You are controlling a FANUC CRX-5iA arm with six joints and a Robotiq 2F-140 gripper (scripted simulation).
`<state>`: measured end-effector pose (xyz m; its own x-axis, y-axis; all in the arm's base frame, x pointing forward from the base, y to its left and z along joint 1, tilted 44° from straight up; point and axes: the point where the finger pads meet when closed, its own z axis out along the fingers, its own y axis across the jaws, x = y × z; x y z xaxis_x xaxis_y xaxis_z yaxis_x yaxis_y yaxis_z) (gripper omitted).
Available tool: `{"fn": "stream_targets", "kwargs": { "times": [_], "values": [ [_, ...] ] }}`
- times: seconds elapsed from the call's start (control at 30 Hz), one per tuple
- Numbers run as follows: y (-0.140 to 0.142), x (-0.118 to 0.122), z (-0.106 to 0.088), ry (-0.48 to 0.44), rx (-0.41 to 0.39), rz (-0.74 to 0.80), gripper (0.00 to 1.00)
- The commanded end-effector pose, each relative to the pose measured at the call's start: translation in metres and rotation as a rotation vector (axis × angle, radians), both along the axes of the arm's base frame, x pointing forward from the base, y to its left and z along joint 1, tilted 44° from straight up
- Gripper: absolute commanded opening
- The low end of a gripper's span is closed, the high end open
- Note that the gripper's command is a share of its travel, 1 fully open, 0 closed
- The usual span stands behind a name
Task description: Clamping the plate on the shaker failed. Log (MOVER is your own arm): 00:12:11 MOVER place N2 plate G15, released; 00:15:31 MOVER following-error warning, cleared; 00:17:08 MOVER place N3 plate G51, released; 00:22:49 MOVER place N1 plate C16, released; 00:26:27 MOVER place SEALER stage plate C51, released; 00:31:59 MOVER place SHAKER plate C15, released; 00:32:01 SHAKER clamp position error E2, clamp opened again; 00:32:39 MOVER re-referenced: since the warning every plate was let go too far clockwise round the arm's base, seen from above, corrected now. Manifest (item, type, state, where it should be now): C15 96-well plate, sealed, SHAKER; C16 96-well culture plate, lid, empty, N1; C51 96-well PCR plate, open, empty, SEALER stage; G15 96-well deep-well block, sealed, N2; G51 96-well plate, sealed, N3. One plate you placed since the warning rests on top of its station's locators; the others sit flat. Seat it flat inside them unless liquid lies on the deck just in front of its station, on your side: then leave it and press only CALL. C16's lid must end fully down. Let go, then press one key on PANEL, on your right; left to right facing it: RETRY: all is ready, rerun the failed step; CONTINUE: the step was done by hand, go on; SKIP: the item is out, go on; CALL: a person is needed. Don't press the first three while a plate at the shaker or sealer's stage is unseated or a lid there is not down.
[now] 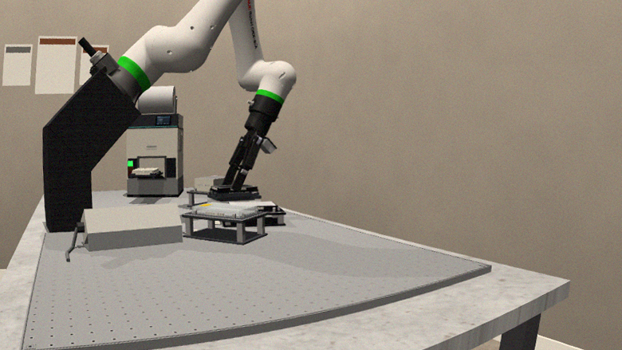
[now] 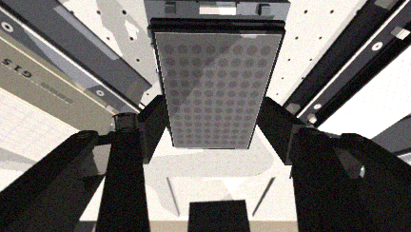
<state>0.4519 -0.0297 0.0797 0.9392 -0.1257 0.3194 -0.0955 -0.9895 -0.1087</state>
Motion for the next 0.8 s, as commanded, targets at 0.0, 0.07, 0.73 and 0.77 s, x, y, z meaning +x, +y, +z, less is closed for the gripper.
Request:
{"fn": "stream_targets", "kwargs": {
  "times": [0.0, 0.07, 0.73, 0.77],
  "values": [
    [-0.0001, 0.0005, 0.0003, -0.001, 0.0, 0.0, 0.1],
    [-0.0001, 0.0005, 0.0003, -0.001, 0.0, 0.0, 0.1],
    [-0.0001, 0.0022, -0.0014, -0.001, 0.0, 0.0, 0.1],
    [-0.0001, 0.0023, -0.0015, -0.001, 0.0, 0.0, 0.1]
  ]
}}
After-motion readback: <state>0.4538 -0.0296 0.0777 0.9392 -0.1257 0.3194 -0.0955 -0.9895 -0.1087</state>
